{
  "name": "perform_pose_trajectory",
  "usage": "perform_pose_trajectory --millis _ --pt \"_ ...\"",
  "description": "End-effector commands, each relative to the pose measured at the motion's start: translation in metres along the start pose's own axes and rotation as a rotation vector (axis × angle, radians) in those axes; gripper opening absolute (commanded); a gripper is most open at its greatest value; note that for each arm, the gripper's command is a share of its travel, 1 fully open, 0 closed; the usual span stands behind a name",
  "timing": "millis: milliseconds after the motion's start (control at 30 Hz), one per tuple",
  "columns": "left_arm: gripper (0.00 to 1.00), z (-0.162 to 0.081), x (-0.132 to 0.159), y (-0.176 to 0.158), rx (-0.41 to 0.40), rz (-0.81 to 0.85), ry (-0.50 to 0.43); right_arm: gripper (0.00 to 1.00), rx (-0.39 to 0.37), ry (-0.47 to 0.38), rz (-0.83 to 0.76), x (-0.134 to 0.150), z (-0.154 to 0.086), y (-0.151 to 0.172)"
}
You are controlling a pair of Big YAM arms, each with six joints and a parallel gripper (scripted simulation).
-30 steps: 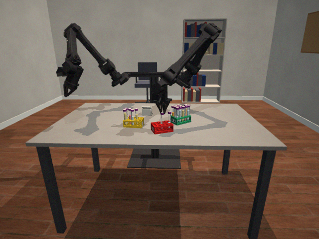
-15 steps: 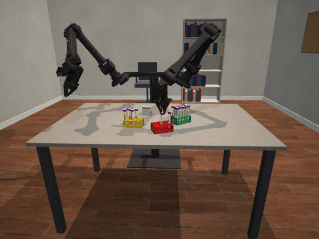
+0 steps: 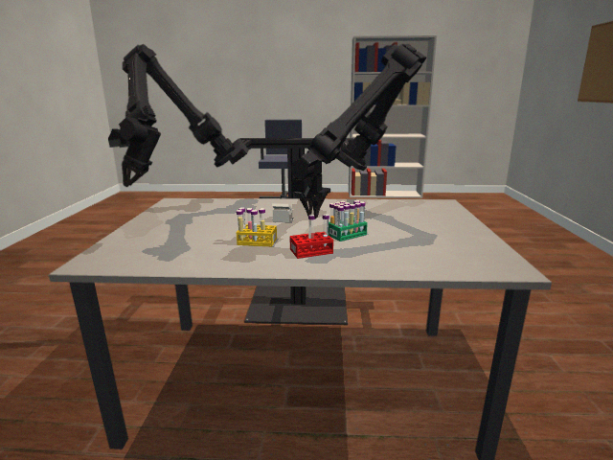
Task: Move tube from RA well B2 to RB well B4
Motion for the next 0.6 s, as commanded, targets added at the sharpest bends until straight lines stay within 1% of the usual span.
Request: perform_pose_trajectory --millis 0,200,300,567 --pt "0.0 -0.025 -0.018 0.003 -0.003 -0.024 -0.049 0.3 -0.015 -0.005 0.024 -0.009 -0.005 0.008" --pt "0.0 -0.025 -0.016 0.005 -0.002 -0.027 -0.041 0.3 -0.015 -0.005 0.024 -0.009 -0.005 0.008" --pt "0.0 -0.032 -0.018 0.003 -0.002 -0.024 -0.049 0.3 -0.015 -0.005 0.024 -0.009 -0.005 0.008" --pt "0.0 -0.037 -0.015 0.002 -0.002 -0.02 -0.043 0.3 -0.015 -0.005 0.024 -0.009 -0.005 0.008"
Point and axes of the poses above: on each arm, the point where the finger pads meet when closed, its own z axis out along the fingers, its own y axis across the jaws, x = y × z, the point moved 9 cm from there along -z, back along the fingers, and after that the axes turned 2 degrees about z, right-handed, at the moved point
